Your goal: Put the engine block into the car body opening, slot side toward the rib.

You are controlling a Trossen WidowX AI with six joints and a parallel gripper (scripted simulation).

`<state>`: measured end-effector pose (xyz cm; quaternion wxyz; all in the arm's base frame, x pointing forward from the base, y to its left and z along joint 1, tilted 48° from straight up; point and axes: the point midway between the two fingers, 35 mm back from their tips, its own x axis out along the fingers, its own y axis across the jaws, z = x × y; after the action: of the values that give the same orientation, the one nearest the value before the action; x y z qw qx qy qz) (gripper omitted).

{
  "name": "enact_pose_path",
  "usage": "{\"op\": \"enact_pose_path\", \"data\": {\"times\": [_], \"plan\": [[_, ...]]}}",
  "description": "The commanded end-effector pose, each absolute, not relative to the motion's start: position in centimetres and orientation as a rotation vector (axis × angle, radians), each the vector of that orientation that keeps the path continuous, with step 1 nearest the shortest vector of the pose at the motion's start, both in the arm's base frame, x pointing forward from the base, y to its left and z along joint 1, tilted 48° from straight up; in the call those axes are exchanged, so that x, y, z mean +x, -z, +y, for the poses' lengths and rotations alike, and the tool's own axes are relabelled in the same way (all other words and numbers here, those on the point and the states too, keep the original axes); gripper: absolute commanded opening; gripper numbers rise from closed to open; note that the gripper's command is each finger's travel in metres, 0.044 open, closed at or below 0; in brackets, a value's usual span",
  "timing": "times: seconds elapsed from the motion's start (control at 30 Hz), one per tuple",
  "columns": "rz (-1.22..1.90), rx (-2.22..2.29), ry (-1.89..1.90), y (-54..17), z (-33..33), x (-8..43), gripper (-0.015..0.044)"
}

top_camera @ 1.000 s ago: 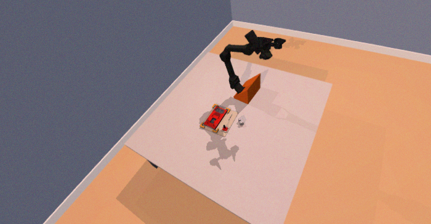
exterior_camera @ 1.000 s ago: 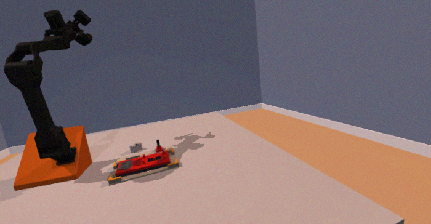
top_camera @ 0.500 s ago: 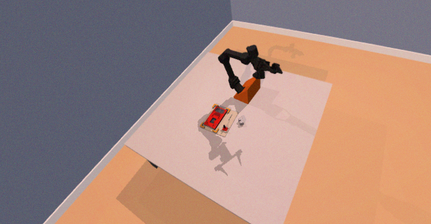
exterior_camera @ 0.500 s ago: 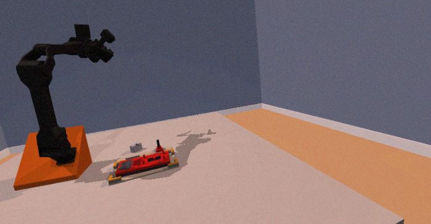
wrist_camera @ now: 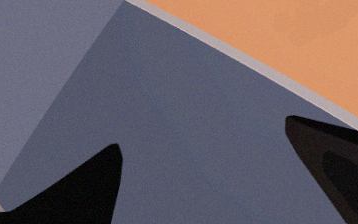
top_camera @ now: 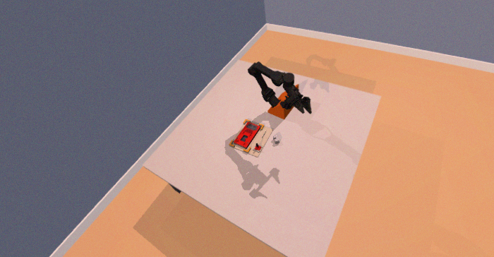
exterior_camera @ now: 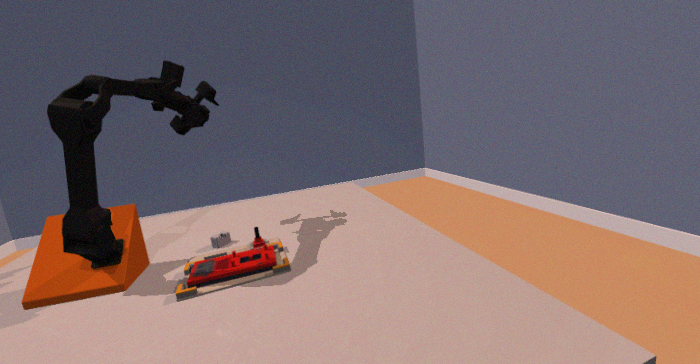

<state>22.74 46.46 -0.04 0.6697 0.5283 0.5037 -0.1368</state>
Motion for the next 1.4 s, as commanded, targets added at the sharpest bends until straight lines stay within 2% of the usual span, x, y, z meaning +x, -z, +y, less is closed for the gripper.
{"op": "enact_pose_path", "data": {"times": [0.0, 0.47, 1.07, 1.37], "plan": [[1.089, 1.053, 0.413, 2.4, 42.4, 24.2, 0.044], [1.031, 0.639, 0.702, 6.5, 30.5, 26.3, 0.044], [1.096, 0.066, 1.023, 6.6, 16.0, 24.9, 0.044], [1.136, -0.081, 1.09, 6.0, 13.0, 24.2, 0.044]]}}
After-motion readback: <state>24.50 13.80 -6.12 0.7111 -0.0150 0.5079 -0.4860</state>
